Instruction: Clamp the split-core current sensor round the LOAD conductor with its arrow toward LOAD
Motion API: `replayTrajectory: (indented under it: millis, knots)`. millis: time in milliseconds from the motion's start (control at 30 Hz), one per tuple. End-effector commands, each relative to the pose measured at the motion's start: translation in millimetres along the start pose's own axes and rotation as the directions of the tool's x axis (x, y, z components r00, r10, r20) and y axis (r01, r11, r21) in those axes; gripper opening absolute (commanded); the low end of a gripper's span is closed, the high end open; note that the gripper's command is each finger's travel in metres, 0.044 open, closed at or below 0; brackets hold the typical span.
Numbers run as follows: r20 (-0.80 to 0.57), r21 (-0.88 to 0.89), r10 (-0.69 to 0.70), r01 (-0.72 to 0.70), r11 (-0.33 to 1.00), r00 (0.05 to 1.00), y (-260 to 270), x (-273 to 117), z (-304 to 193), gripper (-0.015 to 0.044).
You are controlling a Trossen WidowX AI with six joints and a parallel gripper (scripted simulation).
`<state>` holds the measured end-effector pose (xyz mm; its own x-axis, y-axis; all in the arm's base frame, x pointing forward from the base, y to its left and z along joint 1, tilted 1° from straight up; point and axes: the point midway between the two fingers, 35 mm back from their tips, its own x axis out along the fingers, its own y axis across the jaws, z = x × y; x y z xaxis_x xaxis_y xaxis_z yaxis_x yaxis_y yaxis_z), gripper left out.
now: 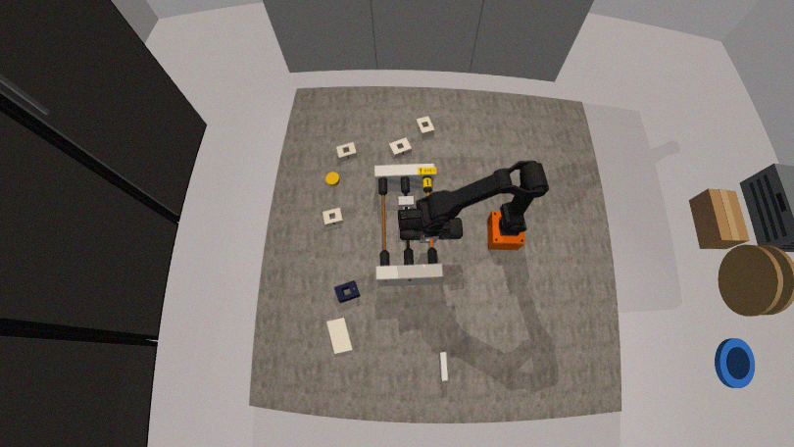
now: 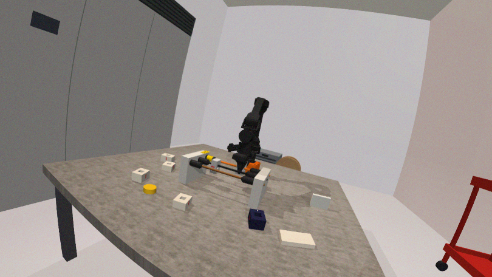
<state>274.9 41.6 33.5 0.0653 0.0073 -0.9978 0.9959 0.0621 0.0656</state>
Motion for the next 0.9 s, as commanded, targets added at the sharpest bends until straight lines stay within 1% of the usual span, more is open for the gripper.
replayTrajectory:
  millis: [0, 333, 633, 867]
  knots:
    - [0.0, 0.0, 0.0, 0.0, 1.0, 1.0, 0.0, 0.0, 0.0, 0.0]
    - [0.0, 0.0, -0.002, 0.002, 1.0, 1.0, -0.2, 0.0, 0.0, 0.0]
    - [-0.001, -0.001, -0.065, 0.065, 0.998, 0.998, -6.5, -0.4, 0.0, 0.0]
    - [-0.001, -0.001, -0.067, 0.067, 0.998, 0.998, -6.7, -0.4, 0.0, 0.0]
